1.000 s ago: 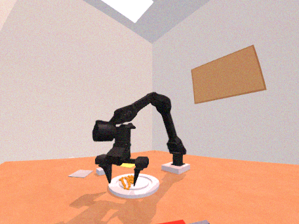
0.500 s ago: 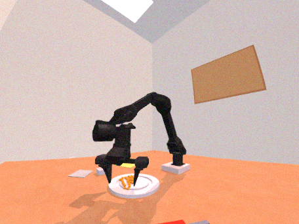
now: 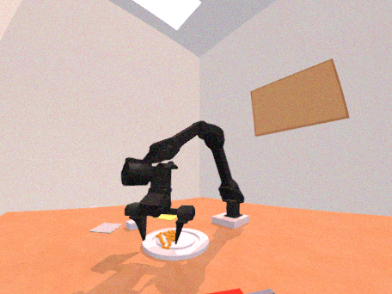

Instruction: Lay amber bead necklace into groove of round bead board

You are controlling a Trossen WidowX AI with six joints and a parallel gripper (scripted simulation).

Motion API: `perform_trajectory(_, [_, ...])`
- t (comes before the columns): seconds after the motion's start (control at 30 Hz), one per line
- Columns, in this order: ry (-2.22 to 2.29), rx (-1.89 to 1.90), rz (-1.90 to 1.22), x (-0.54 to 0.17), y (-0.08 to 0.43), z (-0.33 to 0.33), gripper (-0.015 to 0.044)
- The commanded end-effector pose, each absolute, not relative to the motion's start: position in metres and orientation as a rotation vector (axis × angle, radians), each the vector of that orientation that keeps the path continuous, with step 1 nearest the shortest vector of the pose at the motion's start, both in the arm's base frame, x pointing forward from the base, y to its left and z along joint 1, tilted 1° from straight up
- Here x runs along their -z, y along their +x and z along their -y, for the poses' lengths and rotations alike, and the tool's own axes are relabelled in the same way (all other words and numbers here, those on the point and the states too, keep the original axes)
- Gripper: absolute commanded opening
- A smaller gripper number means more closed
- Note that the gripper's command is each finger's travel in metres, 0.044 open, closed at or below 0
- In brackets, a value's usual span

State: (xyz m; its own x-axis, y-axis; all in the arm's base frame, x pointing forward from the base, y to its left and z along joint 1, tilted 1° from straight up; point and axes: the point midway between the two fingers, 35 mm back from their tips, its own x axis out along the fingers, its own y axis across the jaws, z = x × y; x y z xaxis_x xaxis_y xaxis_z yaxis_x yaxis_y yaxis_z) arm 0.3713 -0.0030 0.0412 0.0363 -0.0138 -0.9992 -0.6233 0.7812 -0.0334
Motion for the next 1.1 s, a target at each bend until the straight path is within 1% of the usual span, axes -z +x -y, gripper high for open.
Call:
perform_trajectory(0.0, [-0.539,-0.504,-1.477,-0.042,0.371,0.003,0.044])
perform_trajectory(0.23, [-0.539,-0.504,-1.477,-0.042,0.371,0.003,0.044])
perform_trajectory(0.33, [-0.419,-0.389,-1.501,-0.044,0.37,0.004,0.0361])
perform_trajectory(0.63, [0.305,0.311,-1.512,-0.057,0.363,0.009,0.0125])
perform_trajectory(0.77, [0.624,0.62,-1.442,-0.063,0.36,0.011,0.012])
perform_trajectory(1.07, [0.972,0.955,-1.309,-0.07,0.356,0.014,0.012])
